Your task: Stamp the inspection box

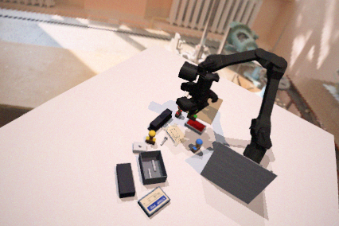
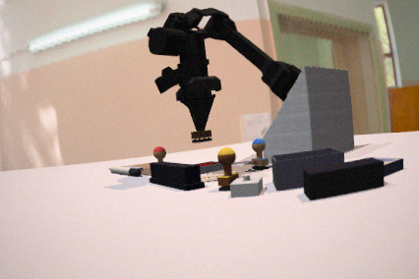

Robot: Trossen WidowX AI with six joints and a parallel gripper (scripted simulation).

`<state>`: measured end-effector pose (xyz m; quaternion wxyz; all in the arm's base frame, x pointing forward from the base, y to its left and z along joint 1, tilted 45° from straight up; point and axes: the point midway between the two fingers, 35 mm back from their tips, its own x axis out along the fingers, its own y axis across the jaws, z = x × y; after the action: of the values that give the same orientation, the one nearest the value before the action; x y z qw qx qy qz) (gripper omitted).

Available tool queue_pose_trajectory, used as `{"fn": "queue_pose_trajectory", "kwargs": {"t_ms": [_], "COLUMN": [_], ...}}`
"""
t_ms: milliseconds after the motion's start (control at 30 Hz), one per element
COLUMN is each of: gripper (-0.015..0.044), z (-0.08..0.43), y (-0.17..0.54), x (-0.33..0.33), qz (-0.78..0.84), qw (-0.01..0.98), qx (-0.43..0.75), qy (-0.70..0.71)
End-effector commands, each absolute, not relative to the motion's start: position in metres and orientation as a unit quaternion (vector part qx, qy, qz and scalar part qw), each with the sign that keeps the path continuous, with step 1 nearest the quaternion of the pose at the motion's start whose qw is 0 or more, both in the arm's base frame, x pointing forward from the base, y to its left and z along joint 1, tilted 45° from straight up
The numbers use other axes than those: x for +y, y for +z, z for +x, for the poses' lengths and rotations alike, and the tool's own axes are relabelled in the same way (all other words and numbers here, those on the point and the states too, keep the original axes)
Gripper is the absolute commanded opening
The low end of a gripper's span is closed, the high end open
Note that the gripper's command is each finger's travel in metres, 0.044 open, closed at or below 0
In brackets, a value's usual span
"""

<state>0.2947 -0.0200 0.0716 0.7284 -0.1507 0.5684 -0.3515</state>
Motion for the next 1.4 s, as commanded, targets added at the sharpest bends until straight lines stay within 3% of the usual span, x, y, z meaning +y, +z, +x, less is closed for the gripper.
{"fn": "queue_pose_trajectory", "kwargs": {"t_ms": [0,600,1367], "gripper": [0.0000,0.0000,0.0000], "z": [0.301,0.318,0.321], "y": [0.066,0.029,0.019], "x": [-0.010,0.028,0.020], "qz": [-0.115,0.062,0.063], "qw": [0.738,0.748,0.748], "qx": [0.550,0.443,0.441], "qy": [-0.374,-0.490,-0.491]}}
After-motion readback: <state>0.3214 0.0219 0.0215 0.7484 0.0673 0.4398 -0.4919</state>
